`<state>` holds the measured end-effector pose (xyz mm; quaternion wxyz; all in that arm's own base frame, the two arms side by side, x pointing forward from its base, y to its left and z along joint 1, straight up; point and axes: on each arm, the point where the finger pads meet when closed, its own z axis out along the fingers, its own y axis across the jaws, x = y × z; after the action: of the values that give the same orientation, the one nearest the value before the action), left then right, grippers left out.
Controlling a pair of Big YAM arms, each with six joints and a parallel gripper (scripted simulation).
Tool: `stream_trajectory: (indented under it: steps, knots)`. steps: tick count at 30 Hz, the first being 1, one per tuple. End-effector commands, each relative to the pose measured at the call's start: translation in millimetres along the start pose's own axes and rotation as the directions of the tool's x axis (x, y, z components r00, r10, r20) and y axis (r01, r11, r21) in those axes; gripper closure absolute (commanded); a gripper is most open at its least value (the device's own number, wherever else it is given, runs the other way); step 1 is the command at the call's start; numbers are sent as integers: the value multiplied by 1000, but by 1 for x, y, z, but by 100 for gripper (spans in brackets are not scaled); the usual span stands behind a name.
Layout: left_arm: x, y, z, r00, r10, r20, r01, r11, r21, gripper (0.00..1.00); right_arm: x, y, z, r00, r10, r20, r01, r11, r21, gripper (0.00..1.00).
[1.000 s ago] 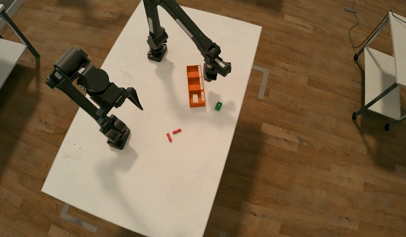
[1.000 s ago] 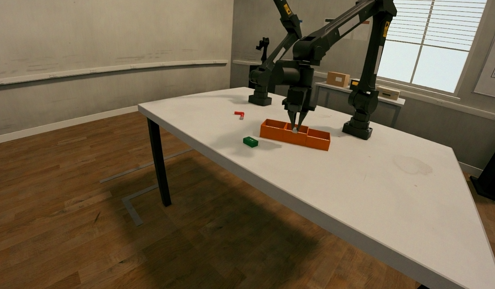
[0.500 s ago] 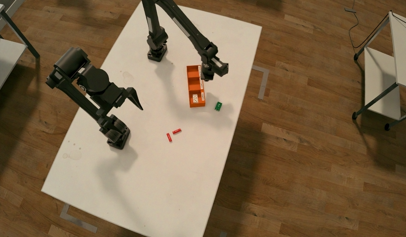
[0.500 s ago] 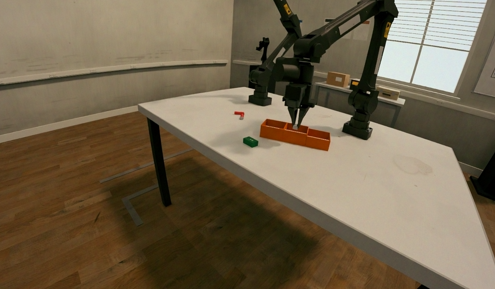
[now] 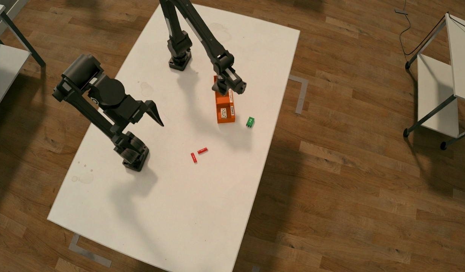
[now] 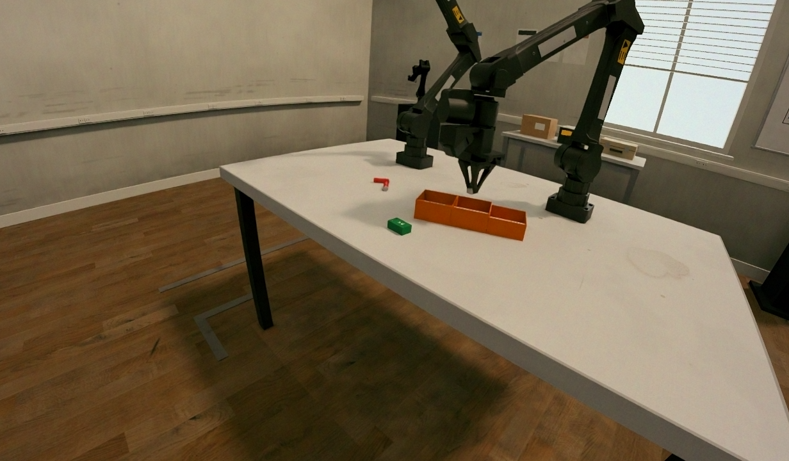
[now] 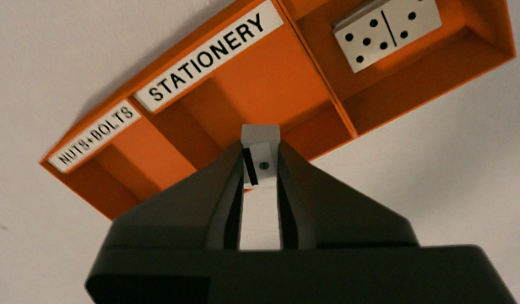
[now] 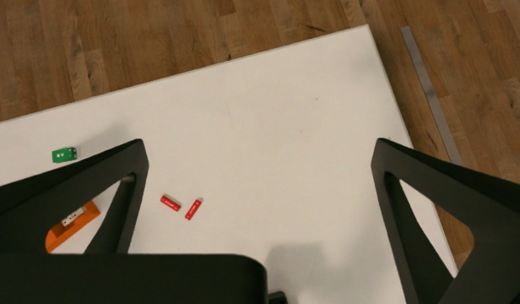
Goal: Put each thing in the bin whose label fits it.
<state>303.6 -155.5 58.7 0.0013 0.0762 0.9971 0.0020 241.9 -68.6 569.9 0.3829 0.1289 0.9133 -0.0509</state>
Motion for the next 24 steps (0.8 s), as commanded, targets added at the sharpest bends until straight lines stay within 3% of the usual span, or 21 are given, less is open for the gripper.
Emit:
stream_trajectory:
  steps: [1, 13, 24]
  knots:
    - [-3, 4, -4, 988, 156, 17, -156, 988, 4, 90, -18, 3, -29, 995, -15, 94, 16, 1000, -7, 0]
    - [-2, 2, -4, 919, 393, 14, -393, 919, -4, 90, -18, 3, -29, 995, -15, 94, 16, 1000, -7, 0]
    - [5, 2, -3, 763, 646, 11, -646, 763, -6, 90, -18, 3, -29, 995, -15, 94, 16, 1000, -7, 0]
